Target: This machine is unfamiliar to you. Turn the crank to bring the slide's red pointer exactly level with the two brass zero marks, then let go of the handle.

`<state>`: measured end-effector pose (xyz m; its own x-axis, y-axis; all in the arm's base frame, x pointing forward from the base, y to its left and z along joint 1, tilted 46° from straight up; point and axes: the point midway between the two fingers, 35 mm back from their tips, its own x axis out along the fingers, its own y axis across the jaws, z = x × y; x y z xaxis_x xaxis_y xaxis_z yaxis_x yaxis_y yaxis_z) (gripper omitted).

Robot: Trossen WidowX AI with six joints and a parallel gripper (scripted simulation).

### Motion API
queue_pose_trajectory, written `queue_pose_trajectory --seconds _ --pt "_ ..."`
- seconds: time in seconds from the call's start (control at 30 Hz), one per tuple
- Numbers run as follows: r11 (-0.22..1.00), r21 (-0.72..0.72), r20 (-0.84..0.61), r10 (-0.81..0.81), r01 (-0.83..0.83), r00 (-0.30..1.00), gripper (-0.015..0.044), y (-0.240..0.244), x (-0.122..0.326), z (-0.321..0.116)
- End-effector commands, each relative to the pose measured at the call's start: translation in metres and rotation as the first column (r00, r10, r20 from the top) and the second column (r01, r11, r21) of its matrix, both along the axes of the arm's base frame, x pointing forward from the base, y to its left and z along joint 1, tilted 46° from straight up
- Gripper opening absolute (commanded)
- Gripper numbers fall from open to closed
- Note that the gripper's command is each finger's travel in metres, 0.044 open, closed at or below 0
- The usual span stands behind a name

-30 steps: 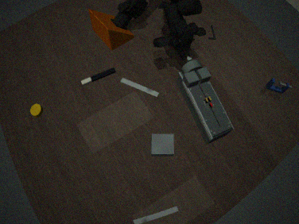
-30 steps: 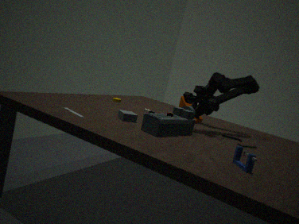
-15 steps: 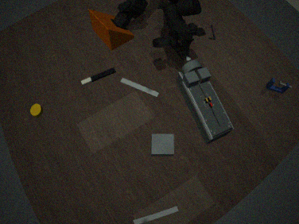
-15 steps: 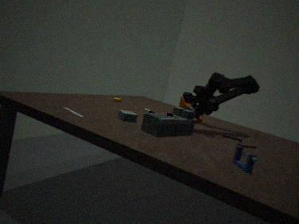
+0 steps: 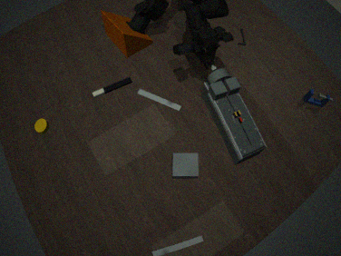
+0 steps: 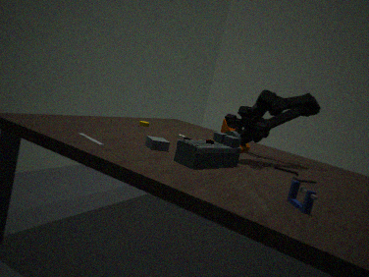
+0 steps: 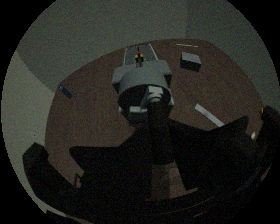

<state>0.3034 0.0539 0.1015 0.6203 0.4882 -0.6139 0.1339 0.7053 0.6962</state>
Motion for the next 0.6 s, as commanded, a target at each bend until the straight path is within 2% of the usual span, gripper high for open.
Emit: queue_pose_trajectory --seconds 0.0,0.57 --pt "1.000 -0.011 -0.019 -0.014 0.014 1.000 0.0000 -0.0035 -0.0017 -0.0084" --pt "1.000 -0.011 -0.019 -0.014 0.014 1.000 0.0000 -0.0034 -0.0024 -0.0138"
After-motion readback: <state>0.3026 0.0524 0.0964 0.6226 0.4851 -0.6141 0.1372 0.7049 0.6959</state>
